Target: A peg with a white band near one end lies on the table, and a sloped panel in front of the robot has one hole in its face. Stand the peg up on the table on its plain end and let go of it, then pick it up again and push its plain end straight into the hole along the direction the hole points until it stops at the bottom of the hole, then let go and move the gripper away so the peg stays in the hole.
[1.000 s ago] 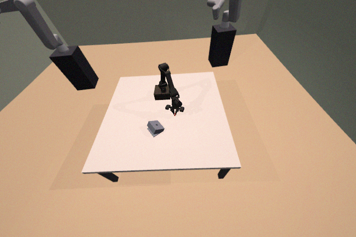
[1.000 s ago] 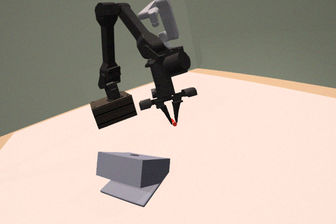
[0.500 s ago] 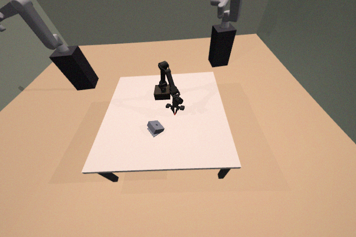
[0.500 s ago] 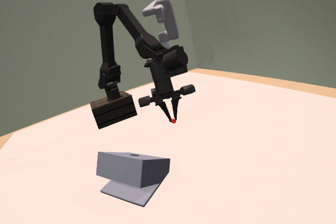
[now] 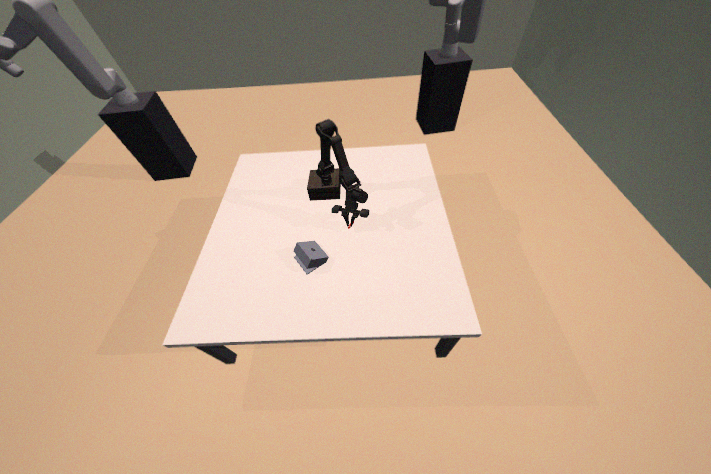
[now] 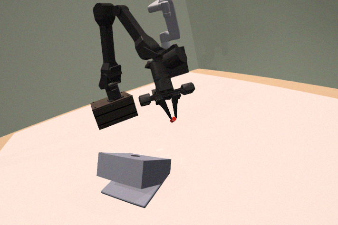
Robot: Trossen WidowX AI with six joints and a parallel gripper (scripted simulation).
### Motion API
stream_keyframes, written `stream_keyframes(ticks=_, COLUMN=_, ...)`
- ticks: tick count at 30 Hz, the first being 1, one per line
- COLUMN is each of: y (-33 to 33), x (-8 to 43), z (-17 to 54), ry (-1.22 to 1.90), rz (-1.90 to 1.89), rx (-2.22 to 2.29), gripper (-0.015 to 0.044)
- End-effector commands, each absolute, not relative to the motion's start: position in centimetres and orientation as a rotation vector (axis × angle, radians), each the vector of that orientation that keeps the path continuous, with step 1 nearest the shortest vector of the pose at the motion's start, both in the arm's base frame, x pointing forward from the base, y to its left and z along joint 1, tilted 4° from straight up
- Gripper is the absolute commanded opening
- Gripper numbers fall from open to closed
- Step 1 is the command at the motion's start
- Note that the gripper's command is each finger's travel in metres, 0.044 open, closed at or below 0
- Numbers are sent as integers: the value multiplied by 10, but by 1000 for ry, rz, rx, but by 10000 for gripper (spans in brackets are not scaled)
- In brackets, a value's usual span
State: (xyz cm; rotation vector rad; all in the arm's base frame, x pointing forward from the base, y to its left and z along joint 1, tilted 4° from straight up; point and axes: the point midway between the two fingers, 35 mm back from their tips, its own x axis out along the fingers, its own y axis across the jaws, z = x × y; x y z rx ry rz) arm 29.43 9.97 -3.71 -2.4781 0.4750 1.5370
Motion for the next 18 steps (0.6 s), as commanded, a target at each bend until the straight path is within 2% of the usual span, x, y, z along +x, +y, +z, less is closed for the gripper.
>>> stream_keyframes(ticks=1, y=101, x=292, z=-33, ry=482, rz=1481, rx=-2512, gripper=50)
stream_keyframes(ticks=18, y=105, x=282, z=-28, ry=504, rz=1304, rx=-2633, gripper=50)
